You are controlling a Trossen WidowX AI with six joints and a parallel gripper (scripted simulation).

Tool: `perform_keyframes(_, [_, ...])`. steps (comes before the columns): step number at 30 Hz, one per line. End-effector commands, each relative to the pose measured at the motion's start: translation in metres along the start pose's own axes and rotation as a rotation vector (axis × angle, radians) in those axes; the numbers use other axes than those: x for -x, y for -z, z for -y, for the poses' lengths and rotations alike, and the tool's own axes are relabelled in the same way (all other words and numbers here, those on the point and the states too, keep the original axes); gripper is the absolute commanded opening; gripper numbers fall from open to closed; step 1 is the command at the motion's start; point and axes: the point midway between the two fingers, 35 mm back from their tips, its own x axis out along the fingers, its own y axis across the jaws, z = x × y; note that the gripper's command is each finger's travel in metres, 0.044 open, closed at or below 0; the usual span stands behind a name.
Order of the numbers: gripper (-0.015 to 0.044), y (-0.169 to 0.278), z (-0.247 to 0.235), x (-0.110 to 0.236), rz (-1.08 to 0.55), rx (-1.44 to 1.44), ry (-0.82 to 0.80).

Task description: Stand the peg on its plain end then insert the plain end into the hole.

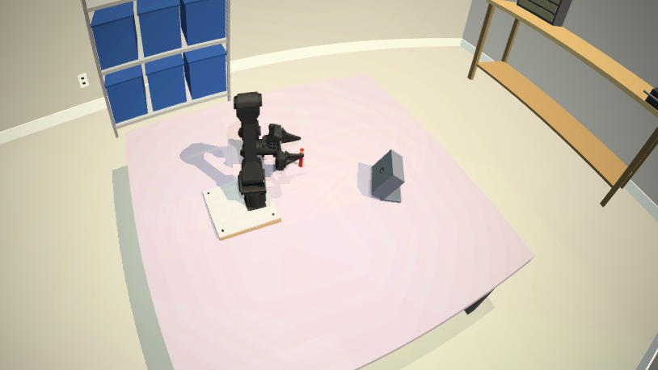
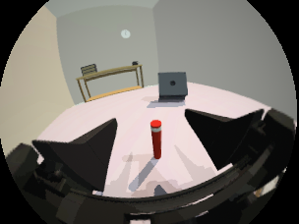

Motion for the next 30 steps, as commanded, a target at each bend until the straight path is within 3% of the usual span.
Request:
perform_keyframes(1, [0.044,-0.041,-0.012,0.003,-0.001,-0.025,-0.002])
perform_keyframes(7, [0.044,-0.12,-0.003,0.009,0.0,-0.024,-0.002])
perform_keyframes(10, [0.044,-0.139,0.004,0.01,0.001,-0.024,-0.002])
perform_keyframes(16, [0.044,-0.135,0.004,0.006,-0.041,0.0,0.013])
perform_keyframes(30, [0.044,-0.099,0.01,-0.019,-0.467,0.17,0.129])
